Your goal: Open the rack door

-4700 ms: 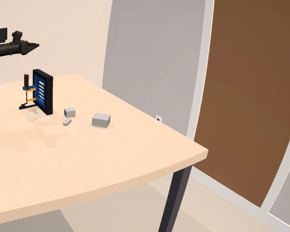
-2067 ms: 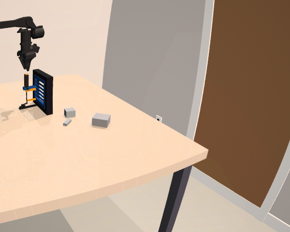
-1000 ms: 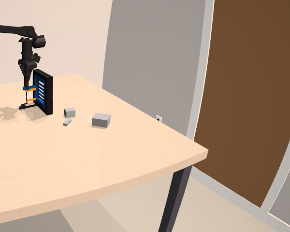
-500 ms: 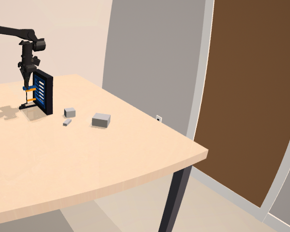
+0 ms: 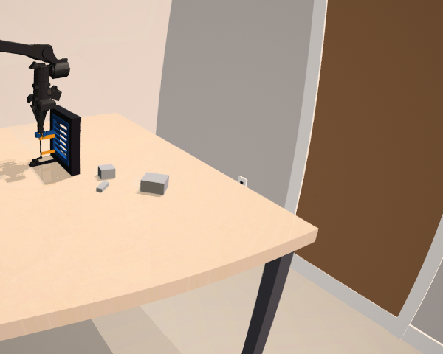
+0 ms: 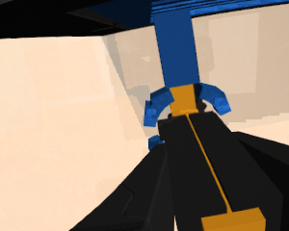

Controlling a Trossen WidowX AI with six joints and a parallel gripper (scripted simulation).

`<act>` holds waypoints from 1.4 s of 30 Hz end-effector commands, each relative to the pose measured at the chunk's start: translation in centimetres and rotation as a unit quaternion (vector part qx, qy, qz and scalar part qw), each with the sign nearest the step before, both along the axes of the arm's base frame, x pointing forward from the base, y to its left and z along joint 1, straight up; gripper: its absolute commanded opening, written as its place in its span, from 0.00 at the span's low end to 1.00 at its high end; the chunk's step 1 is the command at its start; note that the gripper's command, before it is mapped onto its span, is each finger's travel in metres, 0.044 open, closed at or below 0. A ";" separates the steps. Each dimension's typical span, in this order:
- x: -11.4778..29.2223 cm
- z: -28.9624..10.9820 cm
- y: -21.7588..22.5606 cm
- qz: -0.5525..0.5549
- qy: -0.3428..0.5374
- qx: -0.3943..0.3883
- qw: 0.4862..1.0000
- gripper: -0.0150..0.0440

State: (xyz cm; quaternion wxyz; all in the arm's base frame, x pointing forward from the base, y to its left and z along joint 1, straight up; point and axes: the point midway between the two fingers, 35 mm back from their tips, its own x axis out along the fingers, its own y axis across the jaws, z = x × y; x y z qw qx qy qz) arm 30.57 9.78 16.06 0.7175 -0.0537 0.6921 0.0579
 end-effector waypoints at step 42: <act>-0.1 -0.2 0.0 0.818 -0.005 -0.026 0.575 0.30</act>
